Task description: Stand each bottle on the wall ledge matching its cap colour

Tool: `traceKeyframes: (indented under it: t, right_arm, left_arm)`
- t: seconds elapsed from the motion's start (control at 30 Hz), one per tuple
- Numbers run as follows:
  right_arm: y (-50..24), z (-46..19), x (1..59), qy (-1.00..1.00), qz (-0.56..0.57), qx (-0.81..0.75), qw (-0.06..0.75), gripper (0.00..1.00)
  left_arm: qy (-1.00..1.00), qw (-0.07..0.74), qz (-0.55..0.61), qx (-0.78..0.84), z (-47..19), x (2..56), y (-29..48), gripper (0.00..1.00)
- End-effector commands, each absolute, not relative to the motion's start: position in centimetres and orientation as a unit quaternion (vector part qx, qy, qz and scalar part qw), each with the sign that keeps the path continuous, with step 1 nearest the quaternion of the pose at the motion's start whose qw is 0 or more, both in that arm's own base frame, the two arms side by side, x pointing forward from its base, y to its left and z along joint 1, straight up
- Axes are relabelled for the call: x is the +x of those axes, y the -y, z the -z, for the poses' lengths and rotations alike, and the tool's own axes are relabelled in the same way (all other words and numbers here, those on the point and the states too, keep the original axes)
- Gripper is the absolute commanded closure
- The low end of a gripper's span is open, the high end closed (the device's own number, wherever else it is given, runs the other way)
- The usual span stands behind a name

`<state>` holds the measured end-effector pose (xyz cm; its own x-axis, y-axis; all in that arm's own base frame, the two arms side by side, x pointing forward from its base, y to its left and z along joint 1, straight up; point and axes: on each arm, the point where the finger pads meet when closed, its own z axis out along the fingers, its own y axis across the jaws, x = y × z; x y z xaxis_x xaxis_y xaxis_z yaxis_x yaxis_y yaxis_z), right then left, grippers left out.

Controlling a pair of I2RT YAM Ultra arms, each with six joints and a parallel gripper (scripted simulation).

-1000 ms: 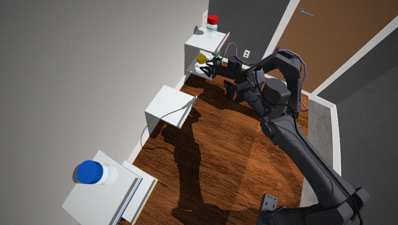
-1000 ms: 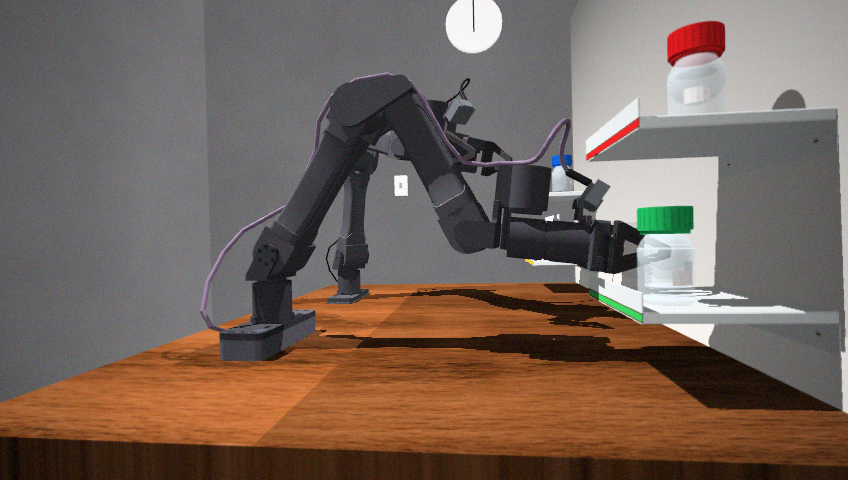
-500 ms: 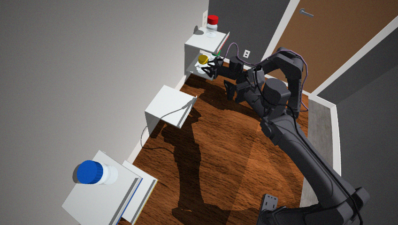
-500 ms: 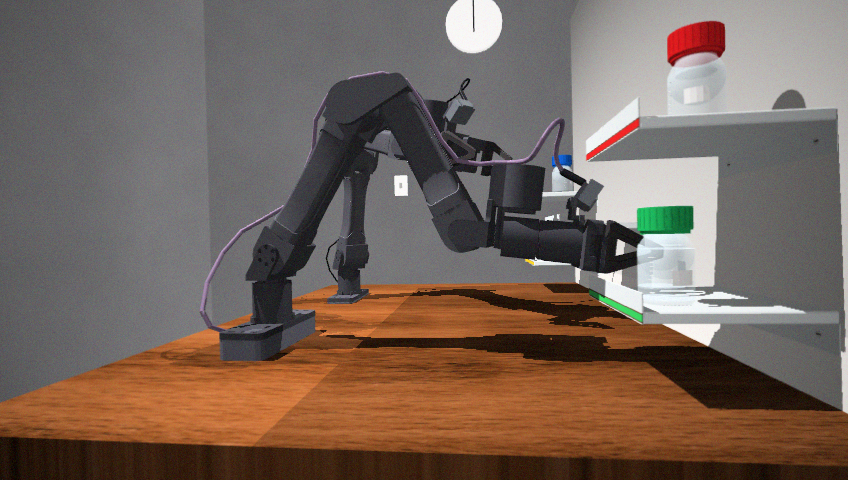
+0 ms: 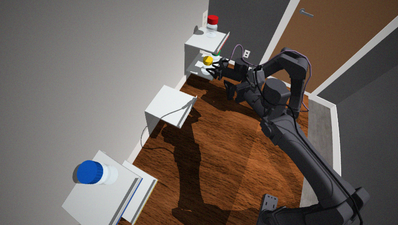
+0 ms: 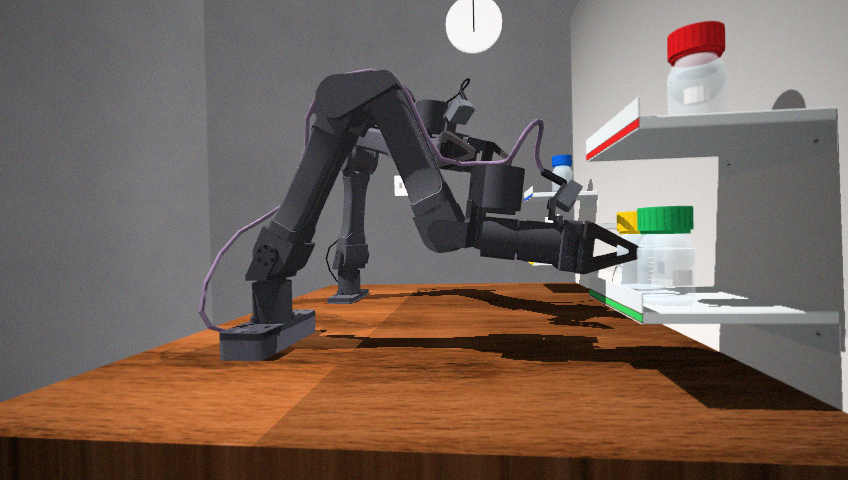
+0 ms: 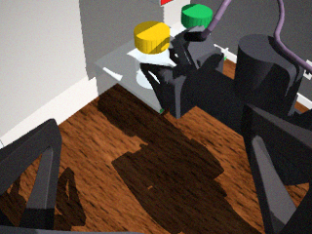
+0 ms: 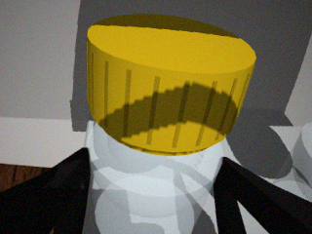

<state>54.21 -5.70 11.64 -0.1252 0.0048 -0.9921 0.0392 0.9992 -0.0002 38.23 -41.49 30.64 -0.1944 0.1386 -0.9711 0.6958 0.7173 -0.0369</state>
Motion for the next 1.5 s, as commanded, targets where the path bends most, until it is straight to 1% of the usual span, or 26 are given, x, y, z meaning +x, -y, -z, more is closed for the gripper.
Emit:
traceKeyframes:
  t: [0.0,0.2,0.3,0.63,0.93,1.47]
  right_arm:
    - [6.2,-9.5,52.6,-0.775,0.01,0.02,0.632,0.5]
    - [5.9,-10.8,52.3,-0.761,0.008,0.013,0.649,0.5]
    - [5.0,-13.1,52.3,-0.736,0.003,0.0,0.677,0.5]
    - [5.0,-12.6,52.2,-0.744,0.001,0.002,0.668,0.5]
    - [5.1,-18.9,52.7,-0.737,0.002,0.001,0.676,0.5]
    - [5.4,-19.7,52.3,-0.732,0.005,0.002,0.681,0.5]
  left_arm:
    - [-0.731,0.569,0.248,0.284,-31.4,38.1,41.5,0.0]
    - [-0.731,0.569,0.248,0.284,-31.4,38.1,41.5,0.0]
    - [-0.731,0.569,0.248,0.284,-31.4,38.1,41.5,0.0]
    - [-0.731,0.569,0.248,0.284,-31.4,38.1,41.5,0.0]
    - [-0.731,0.569,0.248,0.284,-31.4,38.1,41.5,0.0]
    - [-0.731,0.569,0.248,0.284,-31.4,38.1,41.5,0.0]
